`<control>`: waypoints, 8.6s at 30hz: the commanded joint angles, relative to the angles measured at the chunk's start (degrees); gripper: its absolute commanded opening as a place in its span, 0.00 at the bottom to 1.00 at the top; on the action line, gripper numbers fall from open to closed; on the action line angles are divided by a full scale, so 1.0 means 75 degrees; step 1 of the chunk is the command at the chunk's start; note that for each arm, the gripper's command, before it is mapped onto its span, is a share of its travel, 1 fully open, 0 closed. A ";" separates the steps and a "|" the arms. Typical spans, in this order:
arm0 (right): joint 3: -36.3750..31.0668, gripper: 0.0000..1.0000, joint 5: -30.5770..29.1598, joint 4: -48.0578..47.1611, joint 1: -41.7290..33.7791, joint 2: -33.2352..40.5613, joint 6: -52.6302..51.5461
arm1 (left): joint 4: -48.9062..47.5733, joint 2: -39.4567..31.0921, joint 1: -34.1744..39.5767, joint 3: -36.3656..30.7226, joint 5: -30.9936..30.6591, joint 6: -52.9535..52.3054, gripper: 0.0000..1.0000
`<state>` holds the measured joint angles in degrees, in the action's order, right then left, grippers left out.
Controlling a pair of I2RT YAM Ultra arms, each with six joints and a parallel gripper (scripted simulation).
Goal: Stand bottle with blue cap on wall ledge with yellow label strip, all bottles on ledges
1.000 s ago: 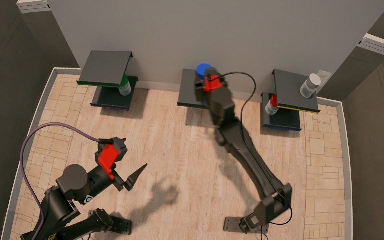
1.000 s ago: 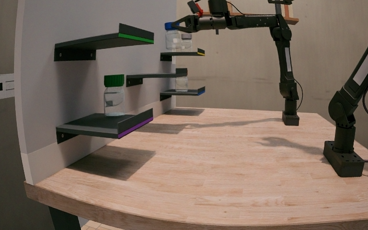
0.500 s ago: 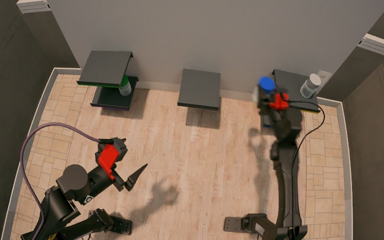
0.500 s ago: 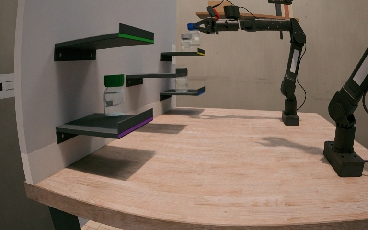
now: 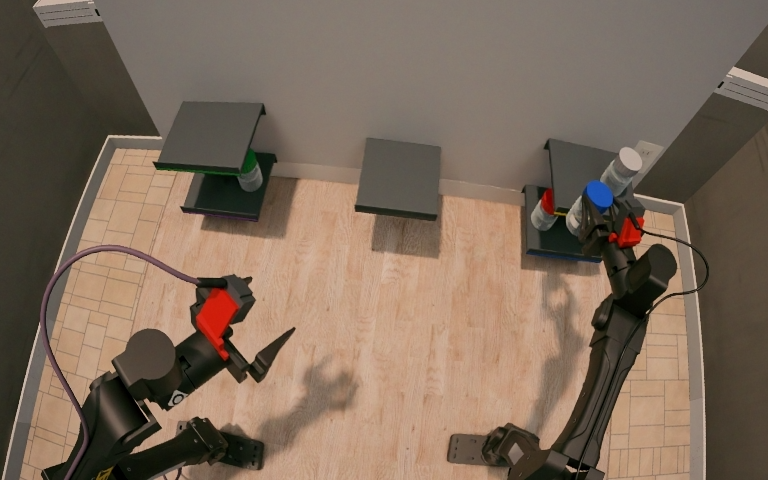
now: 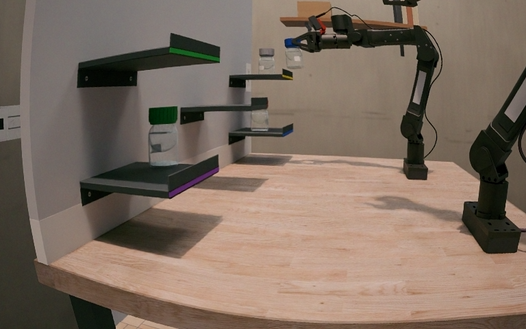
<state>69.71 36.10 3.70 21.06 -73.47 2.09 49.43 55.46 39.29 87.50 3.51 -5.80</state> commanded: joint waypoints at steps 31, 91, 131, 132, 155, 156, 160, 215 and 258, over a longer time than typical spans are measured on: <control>-0.0256 0.50 -0.3806 -0.0358 -0.1659 0.0822 -0.0199 | 0.0186 -0.0054 0.0059 0.0262 0.0051 0.0016 0.89; 0.1548 0.50 -0.4181 -0.0902 -0.1954 -0.1004 -0.0182 | 0.0186 -0.0054 0.0059 0.0262 0.0051 0.0016 0.89; 0.1874 0.50 -0.4109 -0.1485 -0.1919 -0.1485 -0.0208 | 0.0186 -0.0054 0.0059 0.0262 0.0051 0.0016 0.89; 0.1819 0.50 -0.4121 -0.1477 -0.1921 -0.1479 -0.0186 | 0.0186 -0.0054 0.0059 0.0262 0.0051 0.0016 0.89; 0.0559 0.50 -0.4058 -0.2677 -0.1908 -0.1307 -0.0240 | 0.0186 -0.0054 0.0059 0.0262 0.0051 0.0016 0.89; 0.0497 0.50 -0.4053 -0.2785 -0.1907 -0.1292 -0.0243 | 0.0186 -0.0054 0.0059 0.0262 0.0051 0.0016 0.89; 0.0157 0.50 -0.4048 -0.3091 -0.1903 -0.1271 -0.0246 | 0.0186 -0.0054 0.0059 0.0262 0.0051 0.0016 0.89; -0.1869 0.93 -0.3651 -0.1830 -0.1476 0.1660 -0.0247 | 0.0186 -0.0054 0.0059 0.0262 0.0051 0.0016 0.89; 0.0578 1.00 -0.3229 0.2975 -0.1246 0.1150 -0.0125 | 0.0186 -0.0054 0.0059 0.0262 0.0051 0.0016 0.89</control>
<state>72.44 11.70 26.15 11.44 -65.01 1.02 49.43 55.46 39.29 87.50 3.51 -5.80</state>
